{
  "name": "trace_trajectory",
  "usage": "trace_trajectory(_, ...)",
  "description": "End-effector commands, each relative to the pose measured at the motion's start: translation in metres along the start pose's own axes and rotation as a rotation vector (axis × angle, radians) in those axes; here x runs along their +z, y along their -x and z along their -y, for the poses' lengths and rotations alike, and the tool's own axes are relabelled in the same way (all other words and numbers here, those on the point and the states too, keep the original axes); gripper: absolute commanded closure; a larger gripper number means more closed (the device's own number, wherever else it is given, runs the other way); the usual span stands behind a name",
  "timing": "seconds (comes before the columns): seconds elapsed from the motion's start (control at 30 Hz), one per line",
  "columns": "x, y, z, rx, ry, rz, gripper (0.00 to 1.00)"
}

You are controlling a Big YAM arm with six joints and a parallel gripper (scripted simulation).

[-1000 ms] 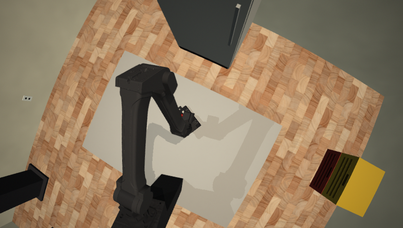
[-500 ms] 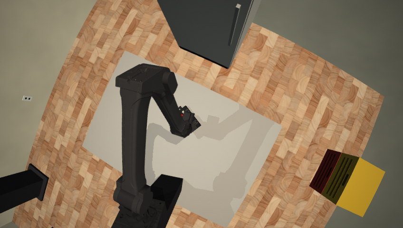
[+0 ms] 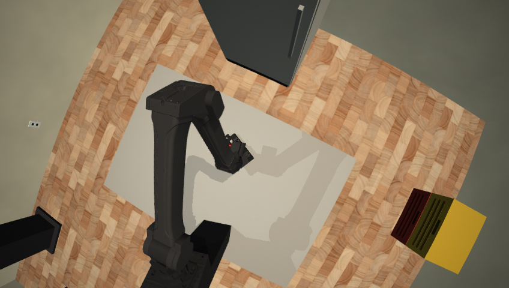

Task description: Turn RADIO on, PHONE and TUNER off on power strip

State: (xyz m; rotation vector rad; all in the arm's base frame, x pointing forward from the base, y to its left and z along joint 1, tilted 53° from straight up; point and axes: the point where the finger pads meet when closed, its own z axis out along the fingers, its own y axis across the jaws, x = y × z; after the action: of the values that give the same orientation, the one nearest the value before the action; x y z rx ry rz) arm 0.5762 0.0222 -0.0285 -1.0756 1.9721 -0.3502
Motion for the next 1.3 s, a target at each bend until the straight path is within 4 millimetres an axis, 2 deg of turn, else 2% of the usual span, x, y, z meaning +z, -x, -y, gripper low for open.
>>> trace_trajectory(0.0, -0.002, -0.011, -0.001, 0.003, -0.004, -0.007, 1.00)
trace_trajectory(0.53, -0.001, -0.011, -0.001, 0.002, -0.004, -0.007, 1.00)
trace_trajectory(0.9, 0.001, -0.002, 0.006, -0.001, -0.017, 0.007, 1.00)
trace_trajectory(1.27, 0.013, -0.001, 0.000, 0.000, -0.007, 0.006, 1.00)
